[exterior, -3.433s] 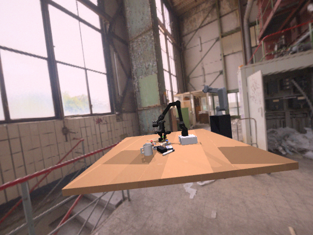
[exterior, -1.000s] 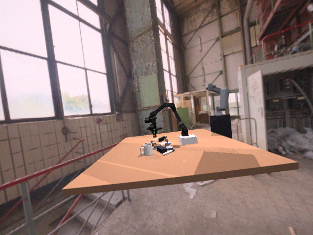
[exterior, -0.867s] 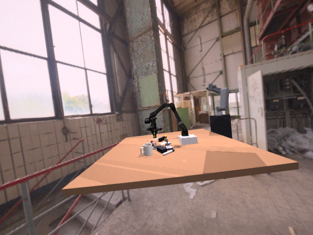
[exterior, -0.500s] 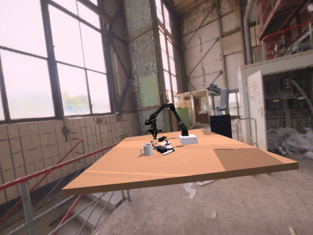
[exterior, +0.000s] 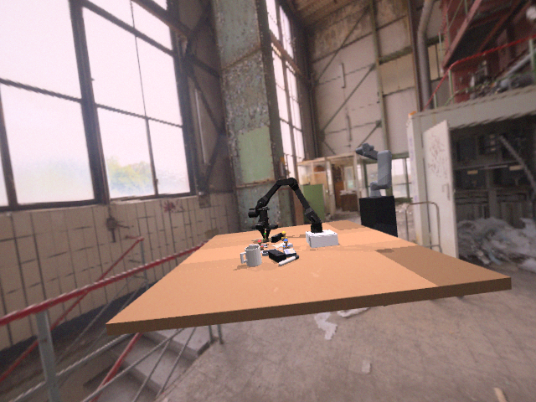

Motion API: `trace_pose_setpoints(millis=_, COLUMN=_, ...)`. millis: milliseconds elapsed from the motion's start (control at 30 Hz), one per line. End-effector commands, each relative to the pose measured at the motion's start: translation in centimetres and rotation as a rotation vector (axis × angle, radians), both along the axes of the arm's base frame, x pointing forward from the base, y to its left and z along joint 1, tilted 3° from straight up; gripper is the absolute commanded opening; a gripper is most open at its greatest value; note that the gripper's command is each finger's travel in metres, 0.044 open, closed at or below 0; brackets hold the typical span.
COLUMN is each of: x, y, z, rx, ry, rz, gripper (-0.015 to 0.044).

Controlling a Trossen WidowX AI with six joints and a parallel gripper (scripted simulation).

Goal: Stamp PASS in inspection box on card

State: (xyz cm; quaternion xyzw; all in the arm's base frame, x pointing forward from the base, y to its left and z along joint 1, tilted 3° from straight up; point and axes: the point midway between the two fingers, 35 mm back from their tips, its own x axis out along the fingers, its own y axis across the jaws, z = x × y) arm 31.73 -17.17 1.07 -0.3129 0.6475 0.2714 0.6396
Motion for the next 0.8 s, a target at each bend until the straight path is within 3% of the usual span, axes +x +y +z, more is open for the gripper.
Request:
trace_pose_setpoints(millis=0, x=-0.1, y=0.0, z=-0.9, rx=0.004, ry=0.005, rz=0.004, gripper=0.0000)
trace_pose_setpoints(millis=200, x=-0.2, y=0.0, z=-1.3, rx=0.004, ry=0.005, rz=0.004, gripper=0.0000)
trace_pose_setpoints(millis=533, x=-0.1, y=0.0, z=-1.0, rx=0.001, ry=0.003, rz=0.000, gripper=0.0256)
trace_pose_setpoints(millis=667, x=0.0, y=0.0, z=0.1, rx=0.002, ry=0.003, rz=0.000, gripper=0.0256)
trace_pose_setpoints(millis=767, x=0.4, y=0.1, z=4.8, rx=0.003, ry=0.003, rz=0.002, gripper=0.0256)
